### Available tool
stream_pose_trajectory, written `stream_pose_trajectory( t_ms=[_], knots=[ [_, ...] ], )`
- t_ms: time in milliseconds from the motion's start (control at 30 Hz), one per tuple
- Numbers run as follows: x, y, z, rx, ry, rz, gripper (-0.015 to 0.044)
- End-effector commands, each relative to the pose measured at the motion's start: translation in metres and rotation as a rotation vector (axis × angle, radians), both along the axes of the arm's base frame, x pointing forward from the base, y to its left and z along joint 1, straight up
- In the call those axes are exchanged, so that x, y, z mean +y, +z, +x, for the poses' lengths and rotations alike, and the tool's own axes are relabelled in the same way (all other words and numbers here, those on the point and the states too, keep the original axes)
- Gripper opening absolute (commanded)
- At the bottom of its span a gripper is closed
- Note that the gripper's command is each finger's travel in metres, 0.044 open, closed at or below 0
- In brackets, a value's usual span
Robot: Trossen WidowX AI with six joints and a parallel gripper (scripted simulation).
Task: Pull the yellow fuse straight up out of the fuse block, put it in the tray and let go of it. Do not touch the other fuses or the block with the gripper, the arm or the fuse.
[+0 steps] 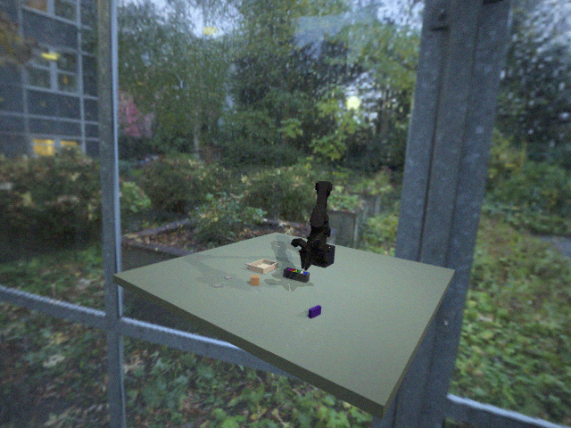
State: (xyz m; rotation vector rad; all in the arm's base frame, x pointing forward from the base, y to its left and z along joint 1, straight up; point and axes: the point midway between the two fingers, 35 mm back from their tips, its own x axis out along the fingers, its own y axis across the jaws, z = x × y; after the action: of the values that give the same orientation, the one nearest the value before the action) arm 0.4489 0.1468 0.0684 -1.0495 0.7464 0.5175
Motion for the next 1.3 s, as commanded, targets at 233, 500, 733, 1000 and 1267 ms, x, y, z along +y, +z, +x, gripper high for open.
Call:
stream_pose_trajectory(
  t_ms=[233, 500, 733, 1000, 1267],
  knots=[
    [-0.125, -0.051, -0.124, 0.518, -0.817, 0.312, 0.0065],
    [-0.142, -0.054, -0.154, 0.625, -1.044, 0.370, 0.0065],
    [-0.142, -0.055, -0.150, 0.625, -1.044, 0.370, 0.0065],
    [-0.142, -0.062, -0.150, 0.625, -1.044, 0.370, 0.0065],
    [-0.142, -0.070, -0.150, 0.625, -1.044, 0.370, 0.0065]
  ],
)
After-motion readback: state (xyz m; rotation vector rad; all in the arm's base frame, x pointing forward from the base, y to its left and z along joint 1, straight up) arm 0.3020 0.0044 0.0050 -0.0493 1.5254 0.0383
